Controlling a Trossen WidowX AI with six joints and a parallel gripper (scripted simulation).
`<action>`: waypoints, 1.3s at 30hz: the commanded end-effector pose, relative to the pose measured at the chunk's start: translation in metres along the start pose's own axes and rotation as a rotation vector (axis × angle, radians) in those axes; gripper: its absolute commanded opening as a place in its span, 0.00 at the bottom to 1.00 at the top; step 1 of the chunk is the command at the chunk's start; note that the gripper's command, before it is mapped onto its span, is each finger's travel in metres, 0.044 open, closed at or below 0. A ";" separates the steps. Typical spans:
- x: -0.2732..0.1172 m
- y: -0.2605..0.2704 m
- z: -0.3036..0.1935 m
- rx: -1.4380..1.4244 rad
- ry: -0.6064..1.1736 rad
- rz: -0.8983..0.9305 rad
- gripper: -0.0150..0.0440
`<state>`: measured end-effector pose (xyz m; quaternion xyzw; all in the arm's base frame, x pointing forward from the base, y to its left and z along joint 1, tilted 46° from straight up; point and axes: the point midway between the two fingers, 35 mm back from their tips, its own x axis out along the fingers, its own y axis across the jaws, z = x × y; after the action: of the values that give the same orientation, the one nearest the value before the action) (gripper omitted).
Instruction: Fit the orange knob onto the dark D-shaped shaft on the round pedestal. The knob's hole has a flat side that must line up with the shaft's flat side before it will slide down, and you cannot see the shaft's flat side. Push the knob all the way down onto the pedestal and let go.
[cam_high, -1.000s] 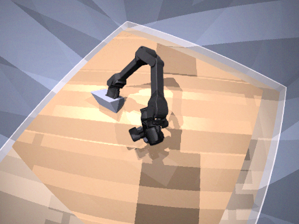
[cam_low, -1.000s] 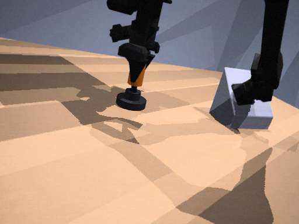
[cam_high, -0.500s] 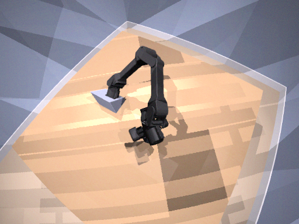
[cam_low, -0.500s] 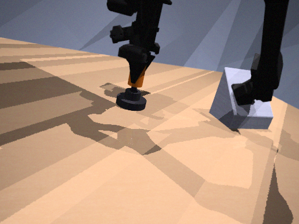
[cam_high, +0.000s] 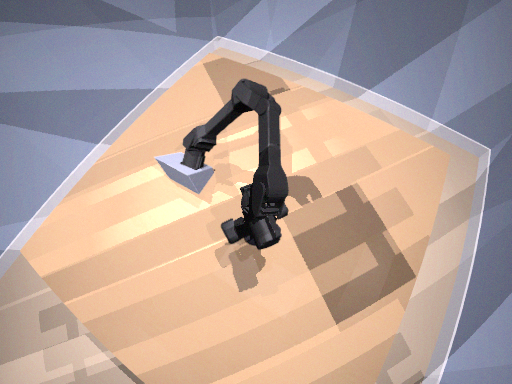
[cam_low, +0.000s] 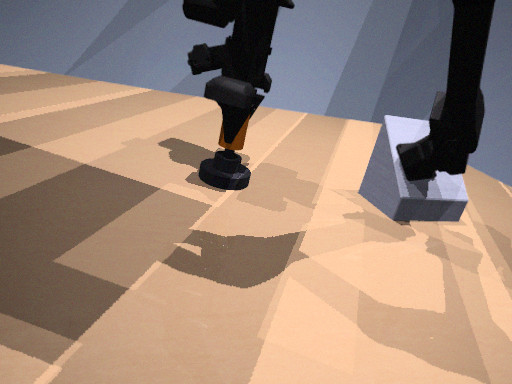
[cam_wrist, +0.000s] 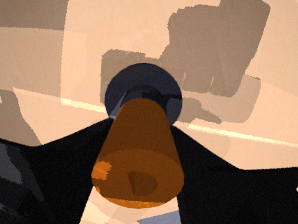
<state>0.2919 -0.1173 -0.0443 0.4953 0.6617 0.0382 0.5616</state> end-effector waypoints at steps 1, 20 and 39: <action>0.001 0.000 0.000 0.019 -0.001 0.000 0.25; 0.001 0.000 0.000 0.017 -0.001 0.000 0.25; 0.000 -0.002 0.002 0.098 -0.001 0.000 0.25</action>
<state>0.2927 -0.1216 -0.0439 0.5205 0.6611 0.0072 0.5404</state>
